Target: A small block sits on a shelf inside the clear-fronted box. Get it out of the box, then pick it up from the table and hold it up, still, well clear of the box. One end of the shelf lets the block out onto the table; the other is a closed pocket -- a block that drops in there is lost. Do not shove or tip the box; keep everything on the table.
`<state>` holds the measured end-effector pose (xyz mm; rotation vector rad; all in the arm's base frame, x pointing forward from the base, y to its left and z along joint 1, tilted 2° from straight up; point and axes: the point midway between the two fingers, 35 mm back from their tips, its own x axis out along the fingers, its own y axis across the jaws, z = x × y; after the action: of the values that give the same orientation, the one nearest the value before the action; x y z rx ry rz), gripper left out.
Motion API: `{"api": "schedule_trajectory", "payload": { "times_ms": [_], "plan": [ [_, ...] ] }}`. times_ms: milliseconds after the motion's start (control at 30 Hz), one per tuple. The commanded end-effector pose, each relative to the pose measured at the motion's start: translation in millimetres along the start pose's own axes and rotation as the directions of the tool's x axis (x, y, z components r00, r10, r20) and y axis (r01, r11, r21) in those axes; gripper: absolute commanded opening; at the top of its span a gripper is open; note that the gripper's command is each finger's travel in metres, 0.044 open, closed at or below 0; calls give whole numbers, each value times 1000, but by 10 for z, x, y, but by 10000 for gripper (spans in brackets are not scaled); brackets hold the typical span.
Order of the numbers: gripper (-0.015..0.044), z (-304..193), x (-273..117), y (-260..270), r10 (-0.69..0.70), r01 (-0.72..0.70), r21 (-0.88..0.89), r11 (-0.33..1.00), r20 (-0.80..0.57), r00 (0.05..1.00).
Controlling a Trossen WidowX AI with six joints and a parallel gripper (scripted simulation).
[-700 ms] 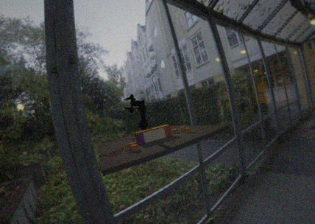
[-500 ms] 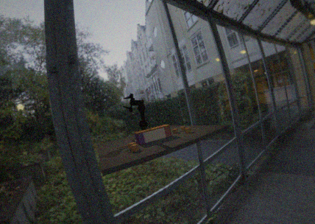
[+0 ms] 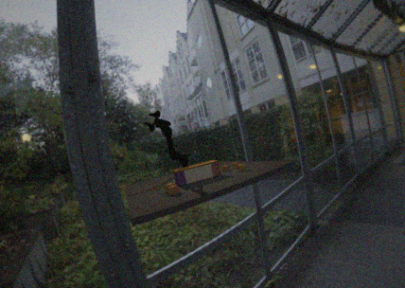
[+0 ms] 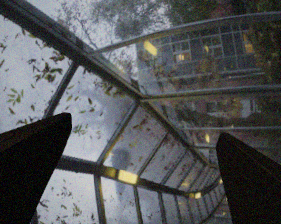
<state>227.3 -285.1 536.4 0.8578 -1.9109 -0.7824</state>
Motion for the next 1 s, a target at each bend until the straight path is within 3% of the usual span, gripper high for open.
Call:
{"api": "schedule_trajectory", "payload": {
  "times_ms": [0, 233, 467, 733, 967],
  "plan": [
    [400, 430, 288, 454, 130, -142, 155, 978, 86, 988],
    [400, 1236, 531, 1277, 364, -432, 332, 838, 249, 898],
    [400, 2083, 341, 2149, 590, -719, 397, 571, 411, 695],
    [400, 2866, -396, 3007, 780, -918, 368, 150, 526, 339],
    [400, 3279, -1408, 3512, 841, -916, 312, -251, 540, -46]
  ]
}}
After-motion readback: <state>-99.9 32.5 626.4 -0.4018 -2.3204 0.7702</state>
